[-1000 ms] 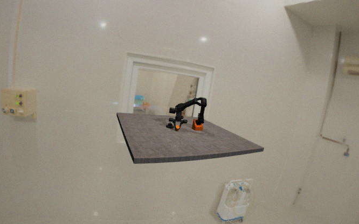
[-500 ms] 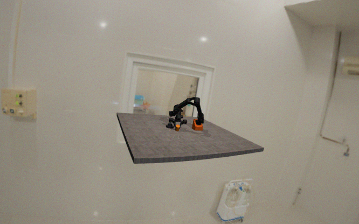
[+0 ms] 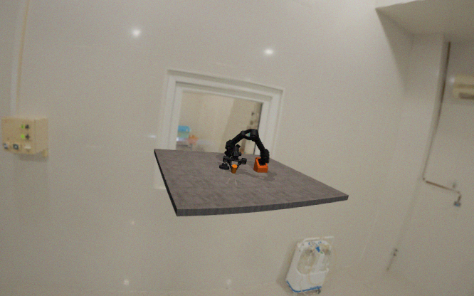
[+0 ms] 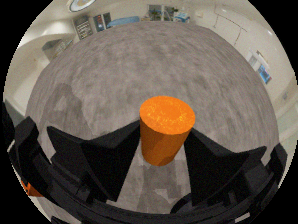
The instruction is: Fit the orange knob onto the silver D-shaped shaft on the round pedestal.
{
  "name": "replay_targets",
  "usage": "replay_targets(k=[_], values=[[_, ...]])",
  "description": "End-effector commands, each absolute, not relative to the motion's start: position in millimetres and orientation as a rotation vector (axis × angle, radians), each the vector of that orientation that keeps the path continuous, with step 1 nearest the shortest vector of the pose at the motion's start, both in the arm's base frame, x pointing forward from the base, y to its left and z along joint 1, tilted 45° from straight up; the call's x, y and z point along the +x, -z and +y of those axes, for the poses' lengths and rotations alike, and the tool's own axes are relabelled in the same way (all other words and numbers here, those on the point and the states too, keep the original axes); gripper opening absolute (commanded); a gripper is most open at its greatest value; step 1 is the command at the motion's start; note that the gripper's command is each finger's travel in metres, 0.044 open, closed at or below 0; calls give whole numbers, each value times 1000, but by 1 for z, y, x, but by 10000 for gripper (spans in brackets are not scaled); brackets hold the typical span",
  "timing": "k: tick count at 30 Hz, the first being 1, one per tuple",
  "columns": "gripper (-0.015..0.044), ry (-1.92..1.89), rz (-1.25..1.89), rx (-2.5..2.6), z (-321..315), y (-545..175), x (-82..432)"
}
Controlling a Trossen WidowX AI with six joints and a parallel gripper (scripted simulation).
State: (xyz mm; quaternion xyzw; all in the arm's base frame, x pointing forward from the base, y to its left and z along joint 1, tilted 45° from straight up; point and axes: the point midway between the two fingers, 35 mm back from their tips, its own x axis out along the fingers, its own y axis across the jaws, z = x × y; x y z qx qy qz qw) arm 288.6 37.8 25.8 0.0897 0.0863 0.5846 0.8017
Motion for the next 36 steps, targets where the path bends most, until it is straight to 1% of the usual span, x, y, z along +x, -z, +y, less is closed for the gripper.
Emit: replay_targets(k=[1,2,5,29,36], values=[[179,-1254,179,179,36,-24,288],[179,-1254,179,179,36,-24,288],[258,-1252,185,192,37,-25,289],[260,-1252,185,192,37,-25,289],[440,-1252,185,192,37,-25,289]])
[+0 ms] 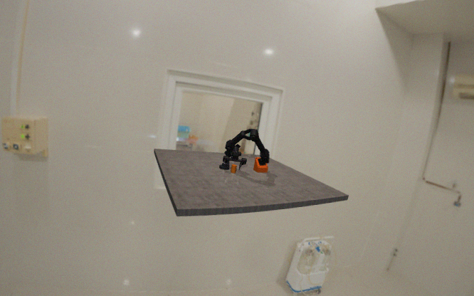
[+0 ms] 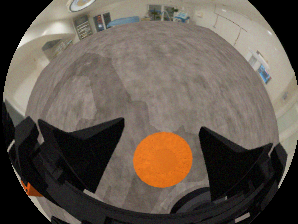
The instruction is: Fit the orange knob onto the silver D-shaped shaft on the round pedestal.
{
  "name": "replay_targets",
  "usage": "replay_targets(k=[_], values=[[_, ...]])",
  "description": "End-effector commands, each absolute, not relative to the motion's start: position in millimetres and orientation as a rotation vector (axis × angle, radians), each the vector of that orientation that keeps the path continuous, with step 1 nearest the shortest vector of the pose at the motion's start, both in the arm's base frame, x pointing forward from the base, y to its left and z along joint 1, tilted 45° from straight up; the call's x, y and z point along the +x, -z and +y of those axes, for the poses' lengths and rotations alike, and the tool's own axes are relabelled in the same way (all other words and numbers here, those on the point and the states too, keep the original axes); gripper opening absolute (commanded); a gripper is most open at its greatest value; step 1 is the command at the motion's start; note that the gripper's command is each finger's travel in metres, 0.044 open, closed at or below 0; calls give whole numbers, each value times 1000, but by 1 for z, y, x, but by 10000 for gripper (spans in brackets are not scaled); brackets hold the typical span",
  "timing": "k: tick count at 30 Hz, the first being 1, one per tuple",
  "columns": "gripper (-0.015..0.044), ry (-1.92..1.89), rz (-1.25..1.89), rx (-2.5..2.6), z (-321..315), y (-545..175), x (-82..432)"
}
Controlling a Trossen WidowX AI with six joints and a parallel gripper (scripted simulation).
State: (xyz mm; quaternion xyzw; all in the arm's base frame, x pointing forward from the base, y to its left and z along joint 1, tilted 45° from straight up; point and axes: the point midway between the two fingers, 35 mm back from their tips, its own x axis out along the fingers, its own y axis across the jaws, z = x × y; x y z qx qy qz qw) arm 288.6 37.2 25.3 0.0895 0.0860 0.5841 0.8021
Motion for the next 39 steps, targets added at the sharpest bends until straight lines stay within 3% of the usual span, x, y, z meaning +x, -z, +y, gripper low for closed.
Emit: replay_targets(k=[1,6,13,20,27,39], values=[[440,-1252,185,192,37,-25,289],[440,-1251,188,193,36,-27,289],[440,-1177,315,218,-17,-83,284],[440,-1187,331,207,-18,-85,283],[440,-1279,840,-304,-37,-92,281],[440,-1262,865,-307,-38,-93,282]])
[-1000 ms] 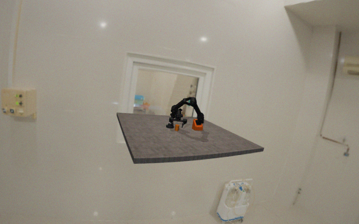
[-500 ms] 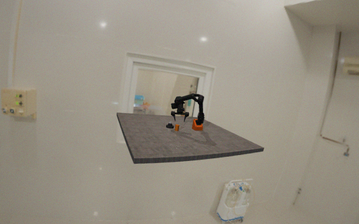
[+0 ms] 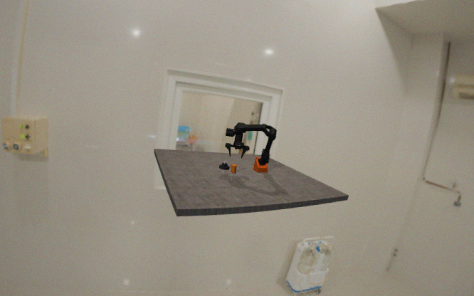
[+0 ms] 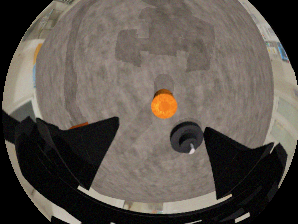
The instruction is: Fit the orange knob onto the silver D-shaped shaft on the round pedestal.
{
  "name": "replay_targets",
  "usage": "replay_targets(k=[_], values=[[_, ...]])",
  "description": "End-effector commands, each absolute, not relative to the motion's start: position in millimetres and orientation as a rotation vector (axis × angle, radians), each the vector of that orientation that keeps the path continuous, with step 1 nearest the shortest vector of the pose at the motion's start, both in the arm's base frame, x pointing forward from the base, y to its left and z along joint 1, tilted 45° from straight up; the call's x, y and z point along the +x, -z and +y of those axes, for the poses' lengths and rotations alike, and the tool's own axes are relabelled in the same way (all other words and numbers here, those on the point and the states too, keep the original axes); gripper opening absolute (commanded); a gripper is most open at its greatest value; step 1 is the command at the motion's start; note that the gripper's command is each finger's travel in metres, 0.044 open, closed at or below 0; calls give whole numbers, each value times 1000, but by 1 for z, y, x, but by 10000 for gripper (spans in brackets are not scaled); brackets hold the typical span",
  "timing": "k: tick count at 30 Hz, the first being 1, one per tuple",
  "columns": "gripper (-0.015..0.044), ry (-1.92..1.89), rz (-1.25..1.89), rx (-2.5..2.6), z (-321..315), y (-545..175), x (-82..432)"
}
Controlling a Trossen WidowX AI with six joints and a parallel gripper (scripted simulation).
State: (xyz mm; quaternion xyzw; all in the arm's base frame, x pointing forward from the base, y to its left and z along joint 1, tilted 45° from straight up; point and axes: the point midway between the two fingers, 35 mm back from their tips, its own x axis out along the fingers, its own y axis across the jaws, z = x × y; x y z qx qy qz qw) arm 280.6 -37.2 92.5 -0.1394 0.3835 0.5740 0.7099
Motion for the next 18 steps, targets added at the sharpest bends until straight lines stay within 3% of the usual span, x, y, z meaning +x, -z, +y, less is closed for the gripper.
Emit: replay_targets(k=[1,18], values=[[440,-1239,895,-268,-38,-93,282],[440,-181,1609,1050,-38,-92,282]])
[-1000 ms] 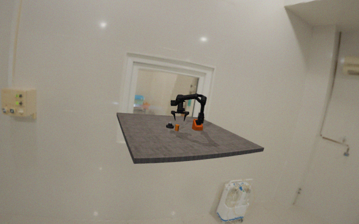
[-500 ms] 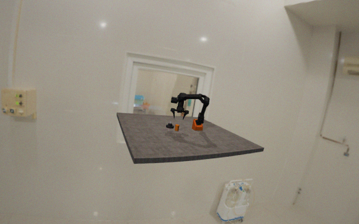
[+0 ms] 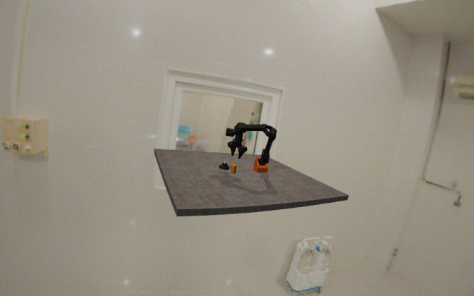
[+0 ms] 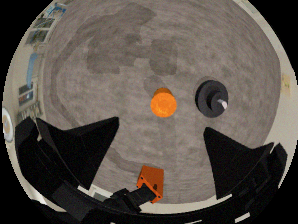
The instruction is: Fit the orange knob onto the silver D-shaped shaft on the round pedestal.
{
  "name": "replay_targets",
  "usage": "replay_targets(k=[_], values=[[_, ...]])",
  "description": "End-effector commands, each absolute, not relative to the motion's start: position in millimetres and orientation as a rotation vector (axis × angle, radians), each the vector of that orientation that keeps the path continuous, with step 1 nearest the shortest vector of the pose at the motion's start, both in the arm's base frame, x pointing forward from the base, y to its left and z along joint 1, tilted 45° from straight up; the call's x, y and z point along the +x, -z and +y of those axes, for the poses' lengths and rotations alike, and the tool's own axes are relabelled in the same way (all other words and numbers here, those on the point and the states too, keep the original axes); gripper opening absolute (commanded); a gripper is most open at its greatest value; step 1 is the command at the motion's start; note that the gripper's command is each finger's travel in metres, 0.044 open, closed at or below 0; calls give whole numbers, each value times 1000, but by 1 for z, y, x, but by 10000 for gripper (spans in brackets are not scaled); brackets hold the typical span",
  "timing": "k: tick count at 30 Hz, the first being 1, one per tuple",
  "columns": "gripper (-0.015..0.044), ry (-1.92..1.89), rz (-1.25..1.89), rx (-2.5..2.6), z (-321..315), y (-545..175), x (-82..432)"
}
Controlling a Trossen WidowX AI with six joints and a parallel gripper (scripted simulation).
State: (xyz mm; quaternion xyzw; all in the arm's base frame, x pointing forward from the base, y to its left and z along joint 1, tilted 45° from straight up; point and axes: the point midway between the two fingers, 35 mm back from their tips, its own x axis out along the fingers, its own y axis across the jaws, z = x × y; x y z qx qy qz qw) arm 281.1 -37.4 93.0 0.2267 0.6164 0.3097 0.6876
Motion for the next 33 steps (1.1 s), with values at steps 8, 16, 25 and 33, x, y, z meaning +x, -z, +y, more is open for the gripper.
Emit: replay_targets(k=[8,16,25,33], values=[[440,297,1702,1475,-38,-92,282],[440,363,1707,1529,-38,-92,282],[440,363,1707,1529,-38,-92,282],[440,362,1707,1530,-14,-68,283]])
